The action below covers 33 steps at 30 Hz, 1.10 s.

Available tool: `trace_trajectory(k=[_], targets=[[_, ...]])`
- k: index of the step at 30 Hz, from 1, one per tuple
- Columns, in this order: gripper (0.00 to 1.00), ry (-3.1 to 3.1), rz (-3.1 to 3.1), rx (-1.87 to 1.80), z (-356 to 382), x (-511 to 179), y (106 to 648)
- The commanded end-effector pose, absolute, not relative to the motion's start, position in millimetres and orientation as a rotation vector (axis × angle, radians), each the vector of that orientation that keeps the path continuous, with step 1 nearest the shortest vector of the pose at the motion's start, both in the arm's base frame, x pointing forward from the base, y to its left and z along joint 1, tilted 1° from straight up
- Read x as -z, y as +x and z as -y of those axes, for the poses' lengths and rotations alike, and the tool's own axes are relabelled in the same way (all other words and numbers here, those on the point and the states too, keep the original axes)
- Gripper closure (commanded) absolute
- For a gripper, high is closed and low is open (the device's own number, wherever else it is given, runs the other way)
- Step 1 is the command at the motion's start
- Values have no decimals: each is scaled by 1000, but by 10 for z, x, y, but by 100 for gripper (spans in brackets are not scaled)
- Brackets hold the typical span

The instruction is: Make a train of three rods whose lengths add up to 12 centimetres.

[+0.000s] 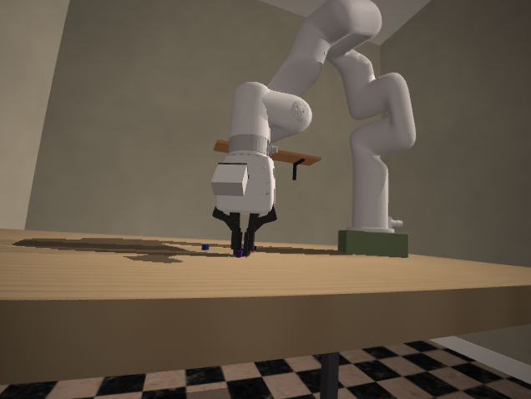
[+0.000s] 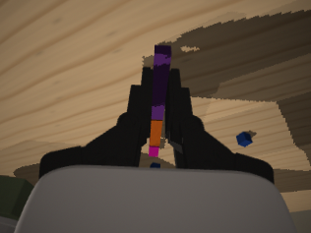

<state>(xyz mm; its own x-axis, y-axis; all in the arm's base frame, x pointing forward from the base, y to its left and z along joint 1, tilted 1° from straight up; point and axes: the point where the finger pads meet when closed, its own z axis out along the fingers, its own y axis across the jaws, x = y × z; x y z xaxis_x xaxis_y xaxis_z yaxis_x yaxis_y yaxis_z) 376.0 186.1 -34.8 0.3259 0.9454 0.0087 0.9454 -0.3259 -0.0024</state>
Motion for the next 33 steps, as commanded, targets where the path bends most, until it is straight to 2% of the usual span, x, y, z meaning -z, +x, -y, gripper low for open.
trace_trajectory(k=[1, 21, 22, 26, 27, 32, 33], targets=[[96, -2553, 1820, 15, -1868, 336, 3773], [96, -2553, 1820, 15, -1868, 336, 3773], [92, -2553, 1820, 15, -1868, 336, 3773], [92, -2553, 1820, 15, -1868, 336, 3773], [88, -2553, 1820, 15, -1868, 336, 3773], [84, -2553, 1820, 15, -1868, 336, 3773], [80, -2553, 1820, 15, -1868, 336, 3773]])
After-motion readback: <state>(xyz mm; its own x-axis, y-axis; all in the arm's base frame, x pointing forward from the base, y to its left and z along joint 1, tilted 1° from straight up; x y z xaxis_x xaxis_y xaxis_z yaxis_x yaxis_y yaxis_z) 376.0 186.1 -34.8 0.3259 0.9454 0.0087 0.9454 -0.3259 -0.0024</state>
